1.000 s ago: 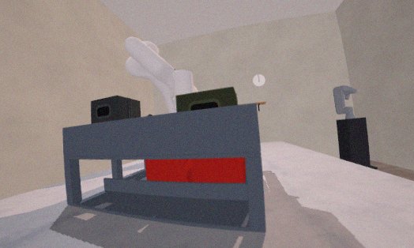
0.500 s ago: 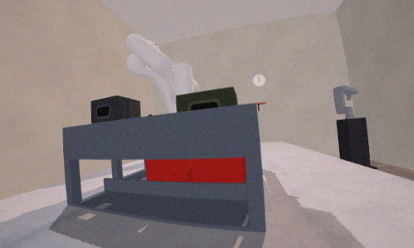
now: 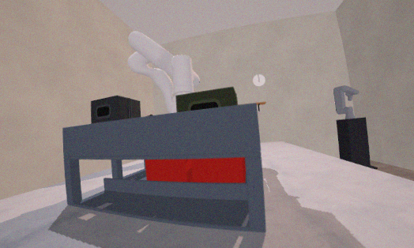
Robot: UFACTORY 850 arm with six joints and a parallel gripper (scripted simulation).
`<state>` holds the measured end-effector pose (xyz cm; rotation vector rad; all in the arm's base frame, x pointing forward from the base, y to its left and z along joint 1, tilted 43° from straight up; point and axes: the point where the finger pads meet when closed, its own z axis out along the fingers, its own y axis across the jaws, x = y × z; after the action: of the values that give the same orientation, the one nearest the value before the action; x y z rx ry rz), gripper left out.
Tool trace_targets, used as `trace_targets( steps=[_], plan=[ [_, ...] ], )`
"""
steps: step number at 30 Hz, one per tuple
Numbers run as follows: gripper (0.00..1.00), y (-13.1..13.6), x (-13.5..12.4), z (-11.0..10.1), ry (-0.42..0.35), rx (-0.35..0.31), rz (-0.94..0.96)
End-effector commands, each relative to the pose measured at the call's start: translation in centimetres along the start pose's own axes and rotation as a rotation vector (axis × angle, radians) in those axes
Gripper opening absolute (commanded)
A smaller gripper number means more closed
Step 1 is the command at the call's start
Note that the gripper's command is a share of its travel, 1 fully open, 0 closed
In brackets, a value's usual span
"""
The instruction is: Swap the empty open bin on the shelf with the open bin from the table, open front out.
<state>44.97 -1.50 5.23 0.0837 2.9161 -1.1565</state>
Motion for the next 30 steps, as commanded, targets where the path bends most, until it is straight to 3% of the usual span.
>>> trace_targets(
  steps=[1, 30],
  plan=[
    [0.00, 0.00, -0.06, -0.91, -0.001, 0.000, 0.000],
    [0.00, 0.20, -0.04, -1.52, -0.001, 0.000, 0.000]
  ],
)
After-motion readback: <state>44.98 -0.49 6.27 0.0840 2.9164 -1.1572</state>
